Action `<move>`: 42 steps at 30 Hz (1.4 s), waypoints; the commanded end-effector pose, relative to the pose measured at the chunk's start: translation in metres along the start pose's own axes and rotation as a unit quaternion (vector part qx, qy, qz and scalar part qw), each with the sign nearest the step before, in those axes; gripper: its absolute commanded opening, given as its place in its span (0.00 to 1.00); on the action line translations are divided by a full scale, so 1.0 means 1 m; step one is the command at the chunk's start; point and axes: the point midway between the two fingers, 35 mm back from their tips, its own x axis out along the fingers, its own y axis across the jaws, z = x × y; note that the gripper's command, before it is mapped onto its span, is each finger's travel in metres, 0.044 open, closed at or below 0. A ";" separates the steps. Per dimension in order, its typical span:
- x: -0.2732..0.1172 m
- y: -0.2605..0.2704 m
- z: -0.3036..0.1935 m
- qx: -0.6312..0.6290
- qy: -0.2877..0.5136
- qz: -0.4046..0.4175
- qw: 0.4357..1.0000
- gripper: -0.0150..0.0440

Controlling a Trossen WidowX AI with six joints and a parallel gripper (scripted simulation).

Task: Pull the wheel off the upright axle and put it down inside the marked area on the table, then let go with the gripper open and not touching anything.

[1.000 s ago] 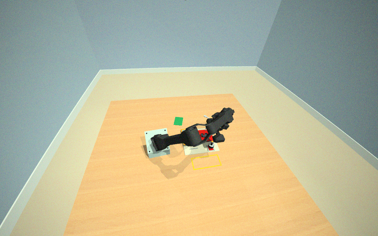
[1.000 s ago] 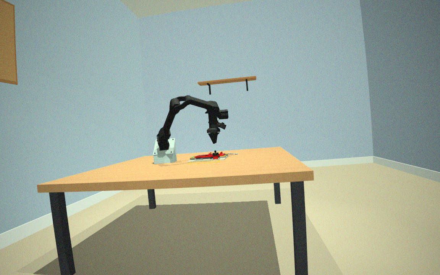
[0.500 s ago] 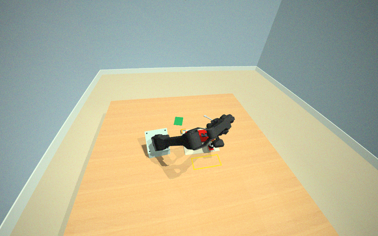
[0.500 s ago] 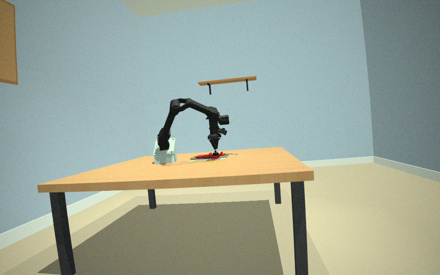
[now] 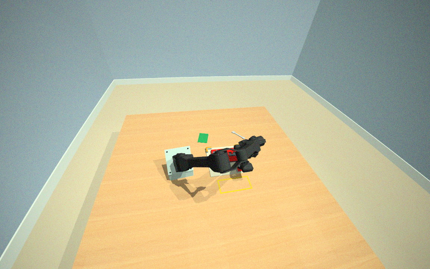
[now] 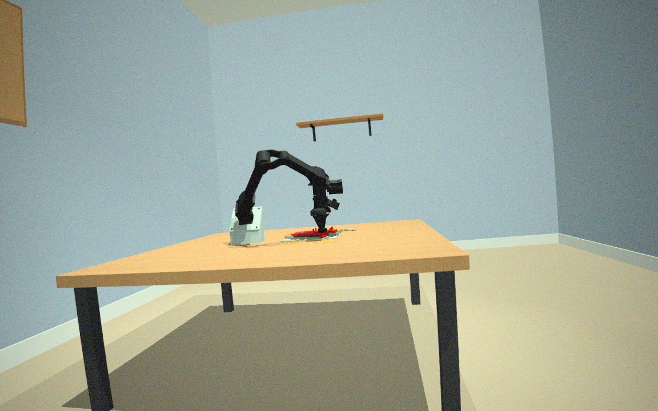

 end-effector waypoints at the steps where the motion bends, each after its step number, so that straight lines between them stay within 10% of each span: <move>1: 0.000 -0.001 0.000 0.001 0.001 0.000 1.000 0.55; 9: -0.001 0.000 0.000 0.000 0.001 0.000 1.000 0.26; 42: -0.012 0.000 0.000 -0.001 0.000 0.000 1.000 0.25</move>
